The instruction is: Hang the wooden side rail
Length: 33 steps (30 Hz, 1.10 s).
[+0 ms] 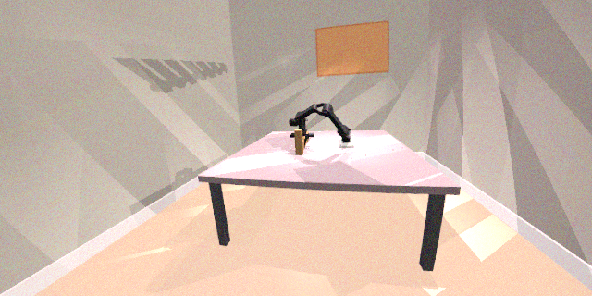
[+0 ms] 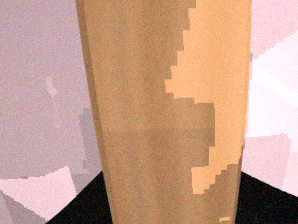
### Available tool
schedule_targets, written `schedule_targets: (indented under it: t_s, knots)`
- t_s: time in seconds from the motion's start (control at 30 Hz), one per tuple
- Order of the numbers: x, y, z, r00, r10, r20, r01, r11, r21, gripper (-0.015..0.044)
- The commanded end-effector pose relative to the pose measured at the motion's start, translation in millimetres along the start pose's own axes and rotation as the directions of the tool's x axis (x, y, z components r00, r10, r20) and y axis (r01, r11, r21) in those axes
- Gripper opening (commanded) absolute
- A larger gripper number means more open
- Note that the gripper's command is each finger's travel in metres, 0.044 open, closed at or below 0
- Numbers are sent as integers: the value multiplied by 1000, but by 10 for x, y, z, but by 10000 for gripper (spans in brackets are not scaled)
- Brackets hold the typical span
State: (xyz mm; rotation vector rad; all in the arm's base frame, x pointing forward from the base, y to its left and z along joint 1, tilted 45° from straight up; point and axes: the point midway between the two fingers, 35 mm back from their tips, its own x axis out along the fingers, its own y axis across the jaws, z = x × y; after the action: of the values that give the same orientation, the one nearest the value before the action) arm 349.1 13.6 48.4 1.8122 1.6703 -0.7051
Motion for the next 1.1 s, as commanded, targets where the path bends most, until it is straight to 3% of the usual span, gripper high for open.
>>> schedule_targets:
  t_s: [0.0, 1.07]
  knots:
    - [-3, 2, 0, 1000, -2, -1, 2, 999, 42, 0]
    - [-56, 2, 0, 1000, -2, 0, 2, 999, 42, 0]
